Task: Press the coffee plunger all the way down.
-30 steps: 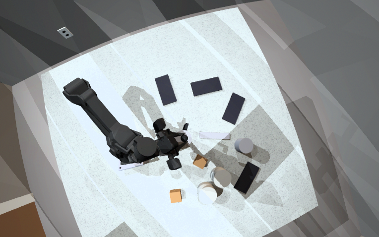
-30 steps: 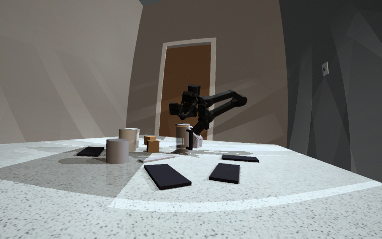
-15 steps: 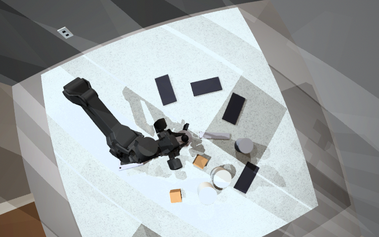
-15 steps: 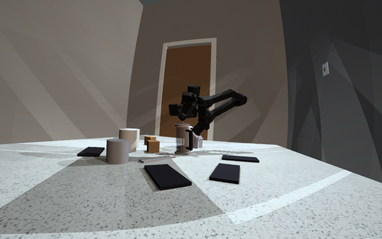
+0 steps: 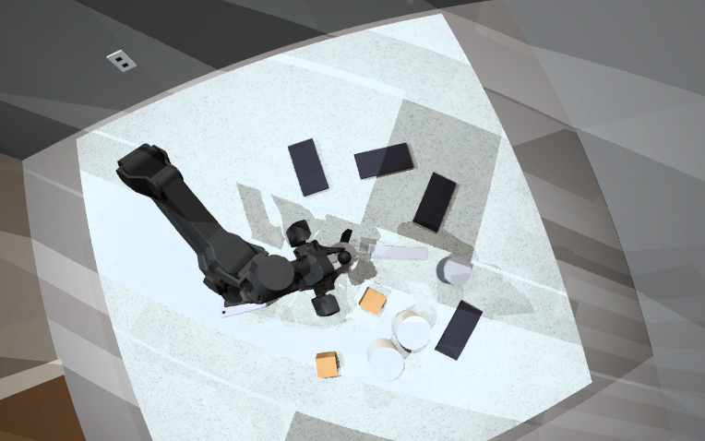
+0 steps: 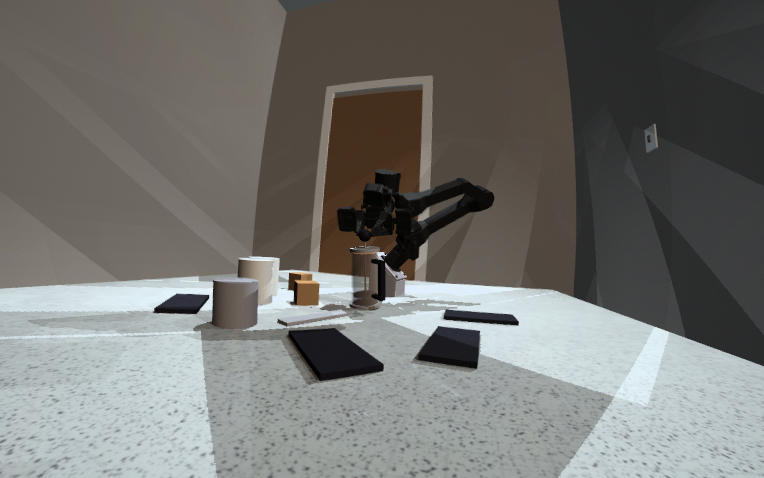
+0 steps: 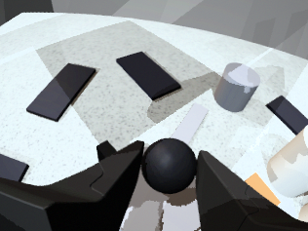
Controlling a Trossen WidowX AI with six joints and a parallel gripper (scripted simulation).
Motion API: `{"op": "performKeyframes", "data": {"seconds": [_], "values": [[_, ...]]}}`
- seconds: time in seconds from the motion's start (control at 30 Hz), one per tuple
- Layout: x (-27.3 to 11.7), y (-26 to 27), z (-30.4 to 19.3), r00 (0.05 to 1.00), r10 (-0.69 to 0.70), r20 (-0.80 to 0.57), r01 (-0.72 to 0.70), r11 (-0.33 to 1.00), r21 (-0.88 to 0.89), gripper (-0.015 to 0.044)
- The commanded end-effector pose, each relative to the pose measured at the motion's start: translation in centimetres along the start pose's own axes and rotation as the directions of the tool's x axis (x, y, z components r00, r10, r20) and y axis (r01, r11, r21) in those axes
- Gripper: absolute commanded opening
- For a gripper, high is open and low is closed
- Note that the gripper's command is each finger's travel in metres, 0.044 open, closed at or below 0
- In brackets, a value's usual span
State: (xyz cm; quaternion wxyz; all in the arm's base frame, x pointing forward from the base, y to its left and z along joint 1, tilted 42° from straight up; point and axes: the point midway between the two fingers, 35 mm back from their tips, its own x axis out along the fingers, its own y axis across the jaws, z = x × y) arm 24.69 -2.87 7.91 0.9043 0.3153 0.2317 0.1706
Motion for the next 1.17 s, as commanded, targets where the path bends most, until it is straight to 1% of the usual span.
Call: {"op": "performKeyframes", "data": {"seconds": [0.0, 0.33, 0.37, 0.6, 0.73, 0.9, 1.13], "values": [[0.0, 0.0, 0.0, 1.0, 0.0, -0.001, 0.0, 1.0, 0.001, 0.0169], [0.0, 0.0, 0.0, 1.0, 0.0, -0.001, 0.0, 1.0, 0.001, 0.0431], [0.0, 0.0, 0.0, 1.0, 0.0, -0.001, 0.0, 1.0, 0.001, 0.044], [-0.9, -0.6, 1.0, 1.0, -0.011, -0.023, 0.011, 1.0, -0.002, 0.044], [-2.9, -0.7, 3.0, 0.999, -0.011, -0.039, 0.011, 1.0, 0.0, 0.044], [-5.8, 0.5, 5.5, 1.0, 0.006, -0.019, -0.006, 1.0, 0.012, 0.044], [-5.9, 0.5, 5.6, 1.0, 0.006, -0.017, -0.005, 1.0, 0.013, 0.044]]}}
